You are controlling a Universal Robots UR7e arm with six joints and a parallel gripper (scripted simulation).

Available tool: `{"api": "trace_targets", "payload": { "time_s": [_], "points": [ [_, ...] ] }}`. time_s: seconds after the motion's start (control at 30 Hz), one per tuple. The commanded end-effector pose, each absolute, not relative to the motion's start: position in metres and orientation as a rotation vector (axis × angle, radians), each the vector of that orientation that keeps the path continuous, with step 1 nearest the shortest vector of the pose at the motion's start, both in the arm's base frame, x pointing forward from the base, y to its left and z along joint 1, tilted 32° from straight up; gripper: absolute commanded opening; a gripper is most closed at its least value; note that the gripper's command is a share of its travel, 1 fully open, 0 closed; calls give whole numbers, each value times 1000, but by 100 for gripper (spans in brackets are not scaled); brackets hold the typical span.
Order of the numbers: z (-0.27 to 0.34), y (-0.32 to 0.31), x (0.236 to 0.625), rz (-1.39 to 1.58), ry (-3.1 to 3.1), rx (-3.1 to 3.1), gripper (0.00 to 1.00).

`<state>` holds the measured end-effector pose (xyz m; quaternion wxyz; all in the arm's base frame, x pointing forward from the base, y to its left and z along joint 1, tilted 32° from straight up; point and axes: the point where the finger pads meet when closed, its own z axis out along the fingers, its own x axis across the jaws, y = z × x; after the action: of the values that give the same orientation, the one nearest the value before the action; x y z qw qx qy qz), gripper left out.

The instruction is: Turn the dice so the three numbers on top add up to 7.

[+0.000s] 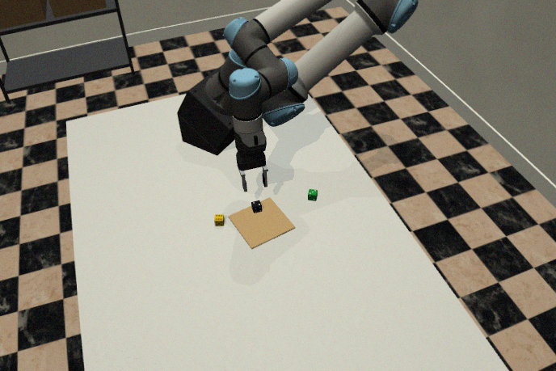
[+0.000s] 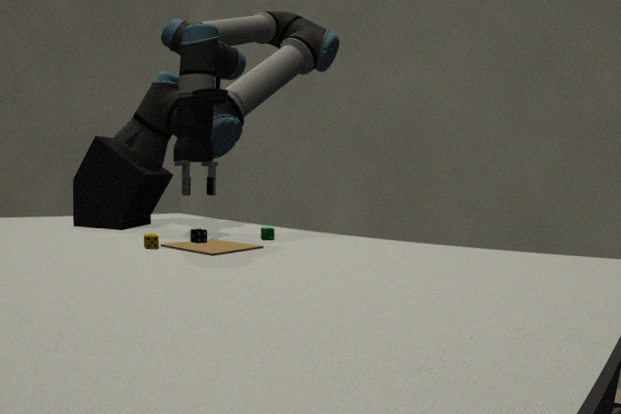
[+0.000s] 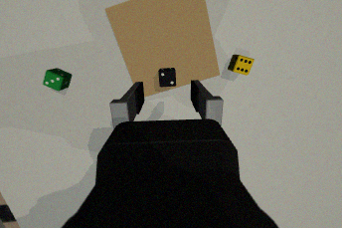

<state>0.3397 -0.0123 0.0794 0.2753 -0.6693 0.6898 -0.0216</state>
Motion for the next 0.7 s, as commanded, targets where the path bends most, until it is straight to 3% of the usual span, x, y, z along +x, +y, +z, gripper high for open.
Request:
{"api": "trace_targets", "payload": {
  "time_s": [0.0,0.67],
  "points": [
    [80,-13,340,-59,1854,-1799,100],
    [81,-7,341,-48,1876,-1785,100]
  ]
}}
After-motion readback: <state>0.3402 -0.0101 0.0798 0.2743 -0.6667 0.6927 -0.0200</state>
